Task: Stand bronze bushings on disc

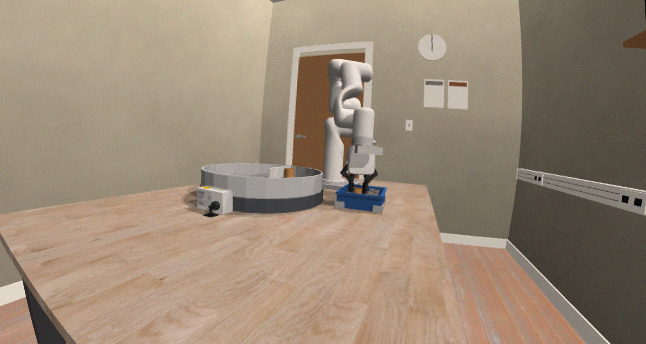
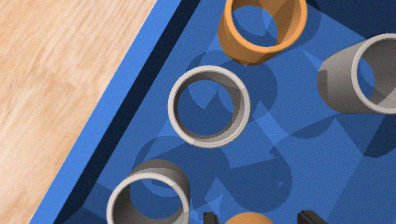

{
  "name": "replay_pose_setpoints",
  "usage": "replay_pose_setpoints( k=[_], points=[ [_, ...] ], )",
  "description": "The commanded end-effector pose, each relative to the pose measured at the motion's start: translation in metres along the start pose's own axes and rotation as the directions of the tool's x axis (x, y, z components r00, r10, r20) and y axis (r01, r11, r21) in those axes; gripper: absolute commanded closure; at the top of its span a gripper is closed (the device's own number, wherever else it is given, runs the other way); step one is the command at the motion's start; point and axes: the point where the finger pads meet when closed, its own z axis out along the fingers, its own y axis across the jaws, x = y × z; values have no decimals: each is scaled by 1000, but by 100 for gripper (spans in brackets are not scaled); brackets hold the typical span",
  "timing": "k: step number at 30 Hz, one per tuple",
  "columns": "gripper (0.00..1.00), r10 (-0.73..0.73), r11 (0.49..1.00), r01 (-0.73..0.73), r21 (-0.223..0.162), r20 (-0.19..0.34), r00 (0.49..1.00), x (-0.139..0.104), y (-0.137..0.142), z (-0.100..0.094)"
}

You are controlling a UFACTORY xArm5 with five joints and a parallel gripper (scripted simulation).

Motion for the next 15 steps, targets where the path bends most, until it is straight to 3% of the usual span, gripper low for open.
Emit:
replay_pose_setpoints(
  k=[1,10,11,15],
  points=[
    [52,0,1000,0,0,-3,1000,1,0,0],
    [52,0,1000,0,0,-3,1000,1,0,0],
    [100,0,1000,0,0,-3,1000,1,0,0],
    [100,0,1000,0,0,-3,1000,1,0,0]
  ],
)
